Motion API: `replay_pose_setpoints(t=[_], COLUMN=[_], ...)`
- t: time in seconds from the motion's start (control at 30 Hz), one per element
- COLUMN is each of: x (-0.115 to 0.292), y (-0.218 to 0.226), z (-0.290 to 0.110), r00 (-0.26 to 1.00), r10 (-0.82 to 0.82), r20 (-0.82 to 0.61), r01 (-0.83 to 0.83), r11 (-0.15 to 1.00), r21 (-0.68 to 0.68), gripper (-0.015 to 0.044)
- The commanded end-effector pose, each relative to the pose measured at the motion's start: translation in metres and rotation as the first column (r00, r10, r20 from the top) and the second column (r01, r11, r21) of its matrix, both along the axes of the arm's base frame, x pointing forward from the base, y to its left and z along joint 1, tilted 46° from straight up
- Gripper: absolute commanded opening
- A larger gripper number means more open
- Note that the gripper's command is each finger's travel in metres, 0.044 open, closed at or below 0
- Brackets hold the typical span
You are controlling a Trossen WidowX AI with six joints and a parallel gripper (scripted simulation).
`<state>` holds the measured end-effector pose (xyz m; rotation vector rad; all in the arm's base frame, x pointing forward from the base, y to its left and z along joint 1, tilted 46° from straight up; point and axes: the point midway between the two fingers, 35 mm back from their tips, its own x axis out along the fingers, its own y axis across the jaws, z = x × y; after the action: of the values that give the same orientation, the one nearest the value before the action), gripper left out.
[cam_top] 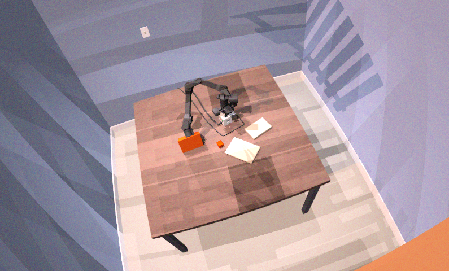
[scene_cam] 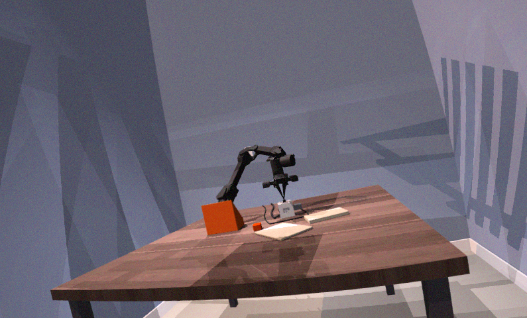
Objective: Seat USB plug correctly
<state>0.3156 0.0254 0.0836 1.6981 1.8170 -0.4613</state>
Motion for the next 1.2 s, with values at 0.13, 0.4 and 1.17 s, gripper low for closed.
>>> replay_pose_setpoints(t=[0.13,0.4,1.17], x=[0.0004,0.0004,0.0002], y=[0.0025,0.0025,0.0000], z=[-0.0010,-0.0010,-0.0004], r00=[1.000,1.000,1.000], r10=[0.002,0.002,-0.003], r20=[-0.001,-0.001,0.000], r01=[-0.002,-0.002,0.003], r11=[1.000,1.000,1.000], r21=[0.002,0.002,0.001], gripper=[0.0000,0.0000,0.0095])
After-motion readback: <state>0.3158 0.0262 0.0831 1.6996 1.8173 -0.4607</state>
